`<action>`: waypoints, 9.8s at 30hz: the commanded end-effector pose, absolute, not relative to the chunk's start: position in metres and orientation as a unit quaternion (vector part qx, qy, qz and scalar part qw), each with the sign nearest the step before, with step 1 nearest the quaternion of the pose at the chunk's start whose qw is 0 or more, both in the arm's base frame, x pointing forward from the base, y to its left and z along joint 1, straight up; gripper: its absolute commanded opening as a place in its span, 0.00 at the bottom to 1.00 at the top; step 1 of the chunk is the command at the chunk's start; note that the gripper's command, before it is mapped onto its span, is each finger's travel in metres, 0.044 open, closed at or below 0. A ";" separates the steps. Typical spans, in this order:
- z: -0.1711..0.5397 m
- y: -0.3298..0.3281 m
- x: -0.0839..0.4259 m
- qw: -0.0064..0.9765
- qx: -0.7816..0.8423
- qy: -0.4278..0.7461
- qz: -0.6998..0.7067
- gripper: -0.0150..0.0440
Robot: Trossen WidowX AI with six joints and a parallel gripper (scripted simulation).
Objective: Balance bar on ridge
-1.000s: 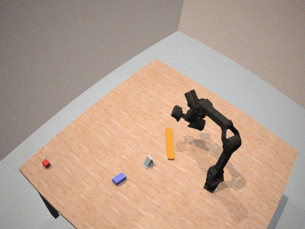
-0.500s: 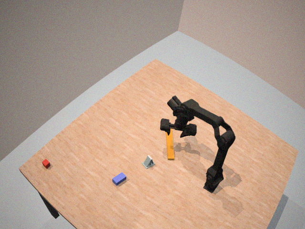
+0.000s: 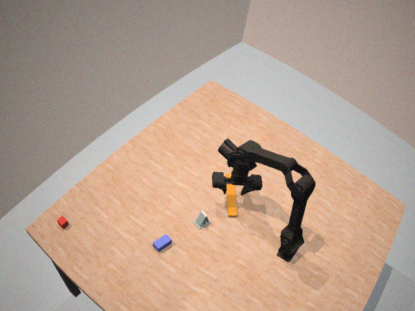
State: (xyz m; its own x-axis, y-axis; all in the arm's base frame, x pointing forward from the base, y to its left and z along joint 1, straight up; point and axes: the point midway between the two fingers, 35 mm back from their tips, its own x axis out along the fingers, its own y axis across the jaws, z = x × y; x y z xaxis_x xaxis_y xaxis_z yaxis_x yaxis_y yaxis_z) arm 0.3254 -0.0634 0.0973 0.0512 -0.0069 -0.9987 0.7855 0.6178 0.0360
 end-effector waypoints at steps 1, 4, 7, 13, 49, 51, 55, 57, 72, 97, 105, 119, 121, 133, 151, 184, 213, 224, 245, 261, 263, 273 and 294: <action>0.077 -0.063 0.323 0.649 0.310 0.625 -0.304 0.79; 0.076 -0.063 0.323 0.649 0.310 0.625 -0.304 0.79; 0.075 -0.063 0.323 0.649 0.310 0.625 -0.304 0.79; 0.066 -0.063 0.324 0.649 0.310 0.625 -0.304 0.79; 0.051 -0.063 0.324 0.647 0.313 0.624 -0.305 0.41; 0.055 -0.063 0.324 0.648 0.313 0.624 -0.305 0.32; 0.065 -0.063 0.326 0.648 0.313 0.624 -0.305 0.25; 0.070 -0.064 0.327 0.648 0.313 0.624 -0.305 0.25; 0.108 -0.064 0.328 0.648 0.312 0.624 -0.304 0.25; 0.165 -0.057 0.322 0.644 0.320 0.620 -0.313 0.25; 0.165 -0.029 0.331 0.615 0.373 0.593 -0.362 0.25; 0.167 0.023 0.341 0.557 0.456 0.538 -0.438 0.25; 0.167 0.030 0.342 0.548 0.467 0.530 -0.449 0.25; 0.169 0.075 0.347 0.490 0.528 0.476 -0.505 0.25; 0.166 0.121 0.355 0.428 0.580 0.419 -0.553 0.25; 0.127 0.121 0.359 0.426 0.581 0.417 -0.554 0.25; 0.125 0.121 0.359 0.426 0.581 0.417 -0.554 0.25; 0.124 0.121 0.359 0.426 0.581 0.417 -0.554 0.25; 0.122 0.121 0.359 0.426 0.581 0.417 -0.554 0.25; 0.121 0.121 0.359 0.426 0.581 0.417 -0.554 0.25; 0.121 0.121 0.359 0.426 0.581 0.417 -0.554 0.25; 0.120 0.121 0.359 0.426 0.581 0.417 -0.554 0.25; 0.118 0.121 0.359 0.426 0.581 0.417 -0.554 0.25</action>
